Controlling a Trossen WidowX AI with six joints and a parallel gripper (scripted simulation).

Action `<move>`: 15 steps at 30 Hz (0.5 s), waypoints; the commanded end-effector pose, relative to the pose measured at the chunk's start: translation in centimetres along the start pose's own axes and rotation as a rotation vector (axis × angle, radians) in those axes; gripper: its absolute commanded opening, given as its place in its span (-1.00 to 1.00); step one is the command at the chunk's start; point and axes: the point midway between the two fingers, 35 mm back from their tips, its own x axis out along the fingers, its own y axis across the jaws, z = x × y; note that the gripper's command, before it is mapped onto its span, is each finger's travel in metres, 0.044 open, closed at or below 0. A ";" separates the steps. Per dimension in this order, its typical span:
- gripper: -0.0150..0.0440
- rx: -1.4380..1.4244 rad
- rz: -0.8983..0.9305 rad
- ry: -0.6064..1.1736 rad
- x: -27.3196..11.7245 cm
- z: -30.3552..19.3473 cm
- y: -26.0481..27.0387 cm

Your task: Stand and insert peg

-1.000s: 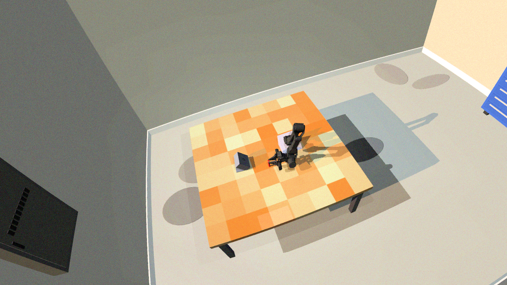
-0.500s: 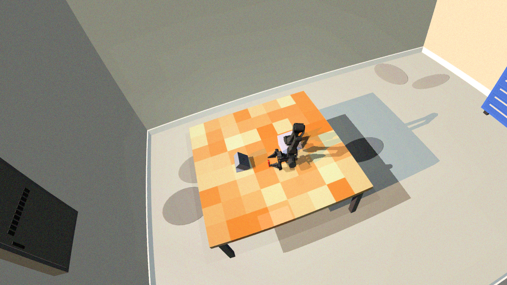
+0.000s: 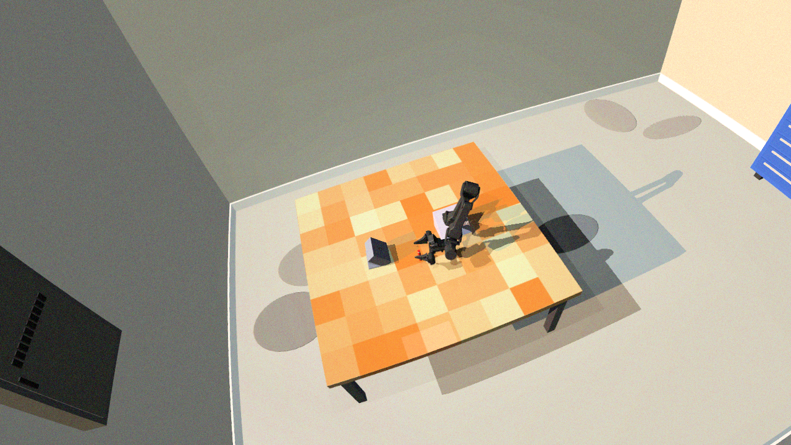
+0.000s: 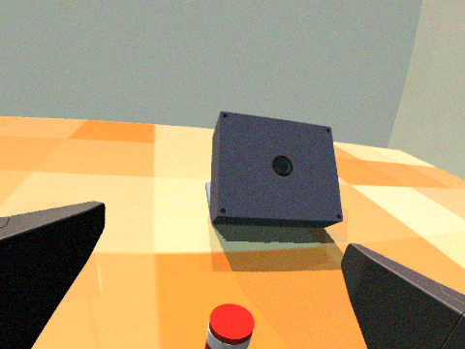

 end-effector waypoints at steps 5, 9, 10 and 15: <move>1.00 0.020 0.001 0.011 0.2 6.8 0.7; 1.00 0.010 0.028 -0.008 -1.2 10.3 0.4; 1.00 0.005 0.037 -0.016 -1.7 11.2 0.2; 1.00 -0.014 0.061 -0.040 -3.3 13.0 -0.2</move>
